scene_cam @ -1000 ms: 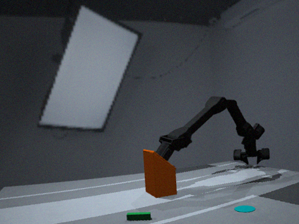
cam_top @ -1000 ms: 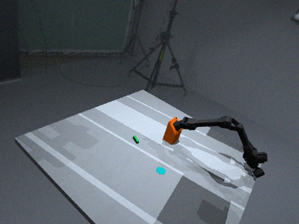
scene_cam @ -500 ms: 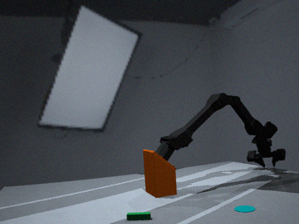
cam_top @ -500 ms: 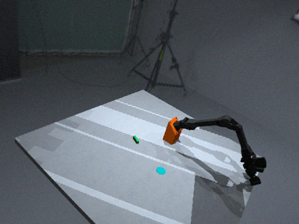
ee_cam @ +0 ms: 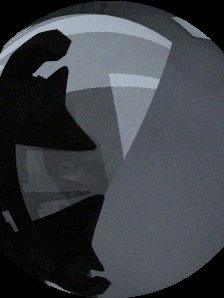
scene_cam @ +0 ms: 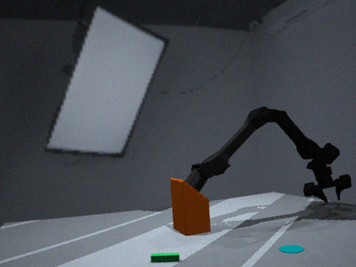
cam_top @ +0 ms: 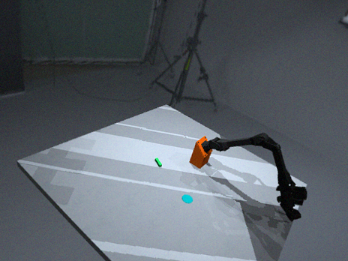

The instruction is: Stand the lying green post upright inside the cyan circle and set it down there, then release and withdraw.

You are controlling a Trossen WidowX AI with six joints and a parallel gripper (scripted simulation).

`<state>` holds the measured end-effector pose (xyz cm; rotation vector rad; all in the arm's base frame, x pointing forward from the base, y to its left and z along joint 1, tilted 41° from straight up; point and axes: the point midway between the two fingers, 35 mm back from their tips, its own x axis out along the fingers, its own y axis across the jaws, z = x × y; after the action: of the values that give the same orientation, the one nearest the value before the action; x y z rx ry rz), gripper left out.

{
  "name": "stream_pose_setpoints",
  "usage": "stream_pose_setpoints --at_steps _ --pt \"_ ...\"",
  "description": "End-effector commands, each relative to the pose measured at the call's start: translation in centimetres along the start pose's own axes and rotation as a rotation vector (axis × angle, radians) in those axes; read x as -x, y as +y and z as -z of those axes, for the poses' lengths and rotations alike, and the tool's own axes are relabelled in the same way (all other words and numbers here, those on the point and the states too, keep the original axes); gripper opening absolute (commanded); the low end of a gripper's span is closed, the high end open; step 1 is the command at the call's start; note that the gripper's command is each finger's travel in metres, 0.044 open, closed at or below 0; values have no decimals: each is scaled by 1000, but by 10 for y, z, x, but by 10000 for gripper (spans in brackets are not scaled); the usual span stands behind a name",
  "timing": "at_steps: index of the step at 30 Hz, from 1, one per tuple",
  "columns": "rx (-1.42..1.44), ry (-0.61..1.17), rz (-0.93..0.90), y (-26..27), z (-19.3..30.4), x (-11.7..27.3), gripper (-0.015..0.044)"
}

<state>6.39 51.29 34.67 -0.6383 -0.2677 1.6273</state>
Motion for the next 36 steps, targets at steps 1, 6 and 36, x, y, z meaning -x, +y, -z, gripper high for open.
stream_pose_setpoints --at_steps 1,6,36 --pt "38 36 30 -14 15 9 233" --pt "83 78 59 -29 33 17 233" --pt "305 366 131 -99 153 83 233"
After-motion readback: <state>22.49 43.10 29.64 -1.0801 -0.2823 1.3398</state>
